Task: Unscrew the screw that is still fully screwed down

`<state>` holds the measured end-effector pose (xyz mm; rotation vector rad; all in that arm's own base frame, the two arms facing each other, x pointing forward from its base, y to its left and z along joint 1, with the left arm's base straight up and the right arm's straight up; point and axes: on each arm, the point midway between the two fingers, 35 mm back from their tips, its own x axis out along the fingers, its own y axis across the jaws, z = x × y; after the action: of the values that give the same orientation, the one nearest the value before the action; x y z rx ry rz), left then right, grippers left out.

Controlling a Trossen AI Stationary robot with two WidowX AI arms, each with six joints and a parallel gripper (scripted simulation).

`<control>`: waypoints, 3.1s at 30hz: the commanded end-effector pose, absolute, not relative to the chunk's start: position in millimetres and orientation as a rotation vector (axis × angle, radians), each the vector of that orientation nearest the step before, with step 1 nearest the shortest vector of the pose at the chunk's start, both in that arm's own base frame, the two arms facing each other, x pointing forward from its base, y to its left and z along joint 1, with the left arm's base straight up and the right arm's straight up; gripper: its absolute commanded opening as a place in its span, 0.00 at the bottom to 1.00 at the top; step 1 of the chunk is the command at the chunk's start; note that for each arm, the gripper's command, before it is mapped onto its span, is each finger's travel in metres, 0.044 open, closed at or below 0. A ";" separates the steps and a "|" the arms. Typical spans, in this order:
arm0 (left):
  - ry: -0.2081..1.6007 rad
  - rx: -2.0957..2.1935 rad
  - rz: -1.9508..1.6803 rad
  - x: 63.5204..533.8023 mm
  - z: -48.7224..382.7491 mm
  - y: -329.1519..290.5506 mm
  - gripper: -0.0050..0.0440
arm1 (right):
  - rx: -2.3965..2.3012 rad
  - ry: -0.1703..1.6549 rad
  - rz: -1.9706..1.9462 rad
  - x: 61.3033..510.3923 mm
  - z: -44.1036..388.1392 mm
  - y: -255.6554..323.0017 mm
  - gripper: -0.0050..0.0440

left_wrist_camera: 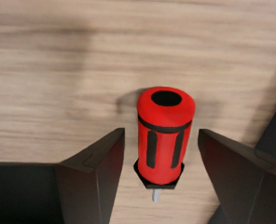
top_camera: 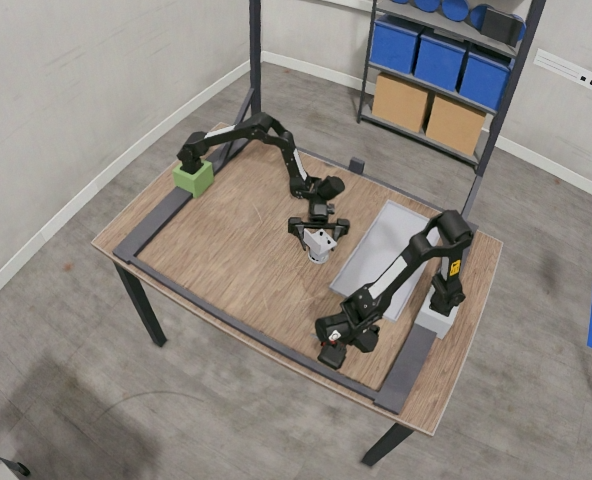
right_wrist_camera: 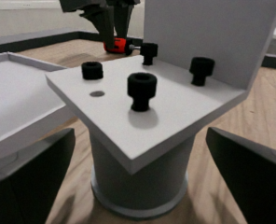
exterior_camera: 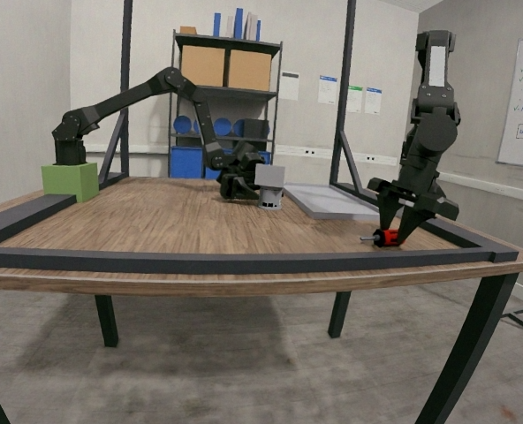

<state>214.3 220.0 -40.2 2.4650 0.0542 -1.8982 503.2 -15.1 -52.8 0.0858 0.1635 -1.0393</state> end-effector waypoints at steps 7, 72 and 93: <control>0.073 2.493 -1.887 218.9 -35.0 223.9 0.54 | 0.112 0.135 -1.039 510.1 -39.0 -15.4 0.92; 0.073 2.494 -1.886 221.5 -44.2 224.0 0.37 | 0.112 0.136 -1.039 510.4 -39.2 -16.0 0.66; 0.073 2.494 -1.886 221.5 -44.2 224.0 0.38 | 0.112 0.136 -1.039 510.4 -39.2 -16.0 0.63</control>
<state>216.7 220.0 -50.1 2.4648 0.0553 -1.8985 503.8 -15.0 -53.3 0.0870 0.1643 -1.0358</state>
